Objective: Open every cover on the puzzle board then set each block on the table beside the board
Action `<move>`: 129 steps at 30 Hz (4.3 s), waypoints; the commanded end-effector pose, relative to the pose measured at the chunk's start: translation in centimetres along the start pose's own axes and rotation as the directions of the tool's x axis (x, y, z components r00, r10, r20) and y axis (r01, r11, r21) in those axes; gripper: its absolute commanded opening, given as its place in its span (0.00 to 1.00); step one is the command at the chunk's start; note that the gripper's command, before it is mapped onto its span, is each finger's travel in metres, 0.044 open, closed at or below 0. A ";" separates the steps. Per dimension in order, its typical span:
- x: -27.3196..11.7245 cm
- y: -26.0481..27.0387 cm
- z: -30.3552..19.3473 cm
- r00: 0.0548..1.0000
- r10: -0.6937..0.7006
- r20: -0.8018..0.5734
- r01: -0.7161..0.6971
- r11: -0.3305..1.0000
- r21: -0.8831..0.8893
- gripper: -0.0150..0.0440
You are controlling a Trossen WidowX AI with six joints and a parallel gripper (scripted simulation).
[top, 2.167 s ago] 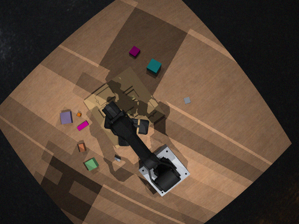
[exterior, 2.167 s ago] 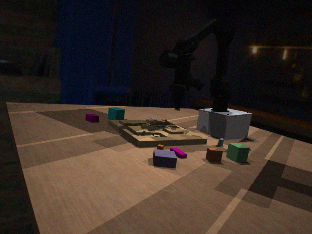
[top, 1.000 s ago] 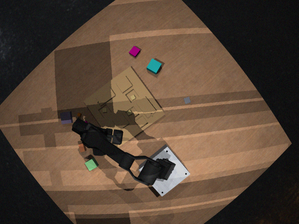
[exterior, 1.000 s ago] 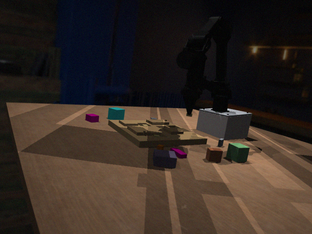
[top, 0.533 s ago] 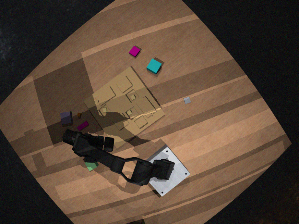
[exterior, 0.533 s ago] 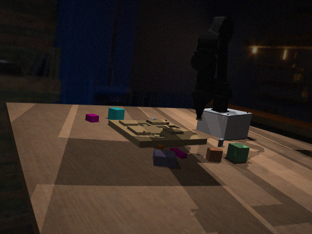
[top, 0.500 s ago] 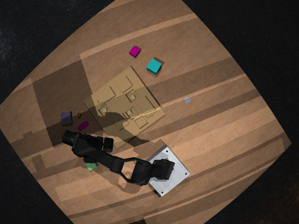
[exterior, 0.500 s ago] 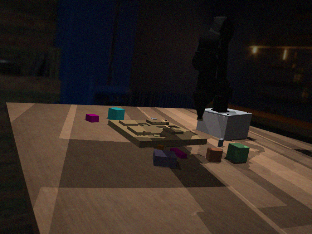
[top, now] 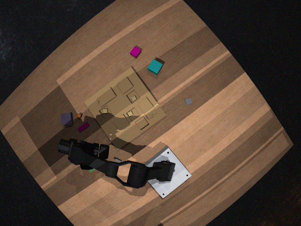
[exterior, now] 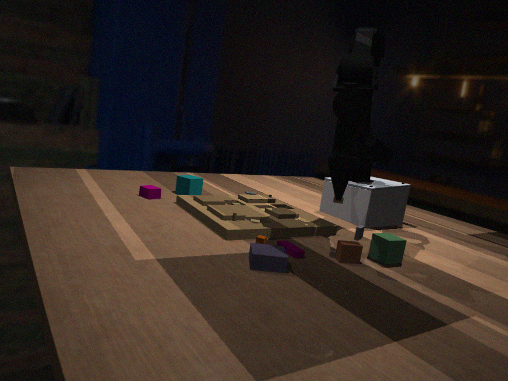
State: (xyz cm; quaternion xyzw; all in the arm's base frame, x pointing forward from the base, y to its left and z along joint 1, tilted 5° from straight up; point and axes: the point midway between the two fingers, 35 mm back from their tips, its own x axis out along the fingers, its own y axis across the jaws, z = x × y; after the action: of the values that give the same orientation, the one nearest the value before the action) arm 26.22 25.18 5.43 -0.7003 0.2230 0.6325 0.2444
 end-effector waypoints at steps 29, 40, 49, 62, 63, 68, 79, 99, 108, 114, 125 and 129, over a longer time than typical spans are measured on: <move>5.2 -0.4 0.0 1.000 -0.001 -0.004 0.001 1.000 0.004 0.39; 7.0 -0.3 0.0 1.000 0.000 -0.004 0.000 1.000 0.004 0.39; 8.4 -0.2 0.0 1.000 0.000 -0.004 0.000 1.000 0.004 0.39; 9.9 0.0 0.0 1.000 0.000 -0.001 0.000 1.000 0.008 0.43; 9.9 0.0 0.0 1.000 0.000 -0.001 0.000 1.000 0.008 0.48; 9.9 0.0 0.0 1.000 0.000 -0.001 0.000 1.000 0.008 0.70; 8.5 -0.1 0.0 1.000 0.000 -0.002 0.000 1.000 0.007 1.00; 2.3 0.1 0.0 1.000 0.000 -0.004 0.000 1.000 0.004 1.00; 2.3 1.5 -3.6 1.000 0.002 -0.005 0.000 0.924 0.382 0.64; 2.3 3.2 -6.8 1.000 0.004 -0.006 0.001 0.726 0.688 0.38; 2.2 7.1 -12.0 1.000 0.007 -0.010 0.009 0.133 0.991 0.25; 2.2 8.7 -13.6 1.000 0.008 -0.012 0.013 -0.113 0.993 0.25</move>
State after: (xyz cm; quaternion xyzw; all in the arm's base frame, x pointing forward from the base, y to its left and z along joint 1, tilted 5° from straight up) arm 31.51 11.36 3.77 -0.3430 0.5998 0.2971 0.6591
